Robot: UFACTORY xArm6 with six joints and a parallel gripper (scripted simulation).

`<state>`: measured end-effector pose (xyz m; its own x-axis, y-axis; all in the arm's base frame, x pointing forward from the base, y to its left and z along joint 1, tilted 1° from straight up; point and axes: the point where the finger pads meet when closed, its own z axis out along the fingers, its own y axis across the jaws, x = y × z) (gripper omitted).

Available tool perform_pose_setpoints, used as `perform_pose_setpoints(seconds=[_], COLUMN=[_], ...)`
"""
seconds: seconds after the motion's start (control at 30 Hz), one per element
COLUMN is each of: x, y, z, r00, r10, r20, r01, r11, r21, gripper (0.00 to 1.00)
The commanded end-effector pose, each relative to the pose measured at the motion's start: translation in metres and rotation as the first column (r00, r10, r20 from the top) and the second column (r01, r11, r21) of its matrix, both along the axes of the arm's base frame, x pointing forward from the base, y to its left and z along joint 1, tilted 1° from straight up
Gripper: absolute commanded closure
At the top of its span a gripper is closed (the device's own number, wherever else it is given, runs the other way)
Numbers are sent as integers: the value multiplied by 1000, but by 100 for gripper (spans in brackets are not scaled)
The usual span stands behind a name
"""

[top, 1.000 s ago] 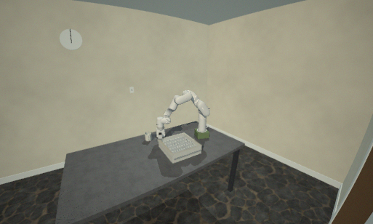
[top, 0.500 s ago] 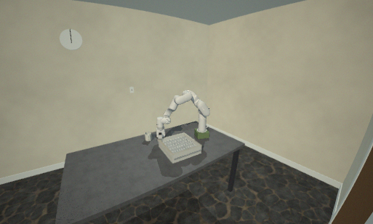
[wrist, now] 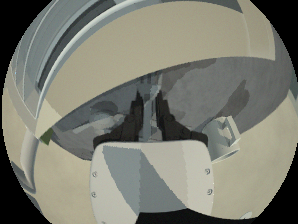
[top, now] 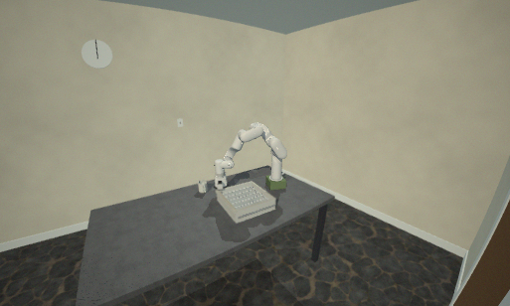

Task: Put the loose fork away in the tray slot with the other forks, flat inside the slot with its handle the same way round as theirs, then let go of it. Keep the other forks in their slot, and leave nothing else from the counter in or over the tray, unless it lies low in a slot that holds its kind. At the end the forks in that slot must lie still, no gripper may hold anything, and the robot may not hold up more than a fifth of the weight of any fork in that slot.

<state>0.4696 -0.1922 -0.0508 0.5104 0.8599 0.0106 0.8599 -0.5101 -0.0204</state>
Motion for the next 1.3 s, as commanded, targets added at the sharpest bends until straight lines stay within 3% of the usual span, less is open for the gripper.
perform_pose_setpoints(seconds=[0.0,0.93,1.27], x=[7,6,6], y=[-3,-4,-5], z=[17,143,165], r00=[1000,1000,1000], r10=[0,0,0], r20=[19,19,19], r01=[1,1,1], r11=[1000,1000,1000], r21=[-7,-7,-7], gripper=[97,97,97])
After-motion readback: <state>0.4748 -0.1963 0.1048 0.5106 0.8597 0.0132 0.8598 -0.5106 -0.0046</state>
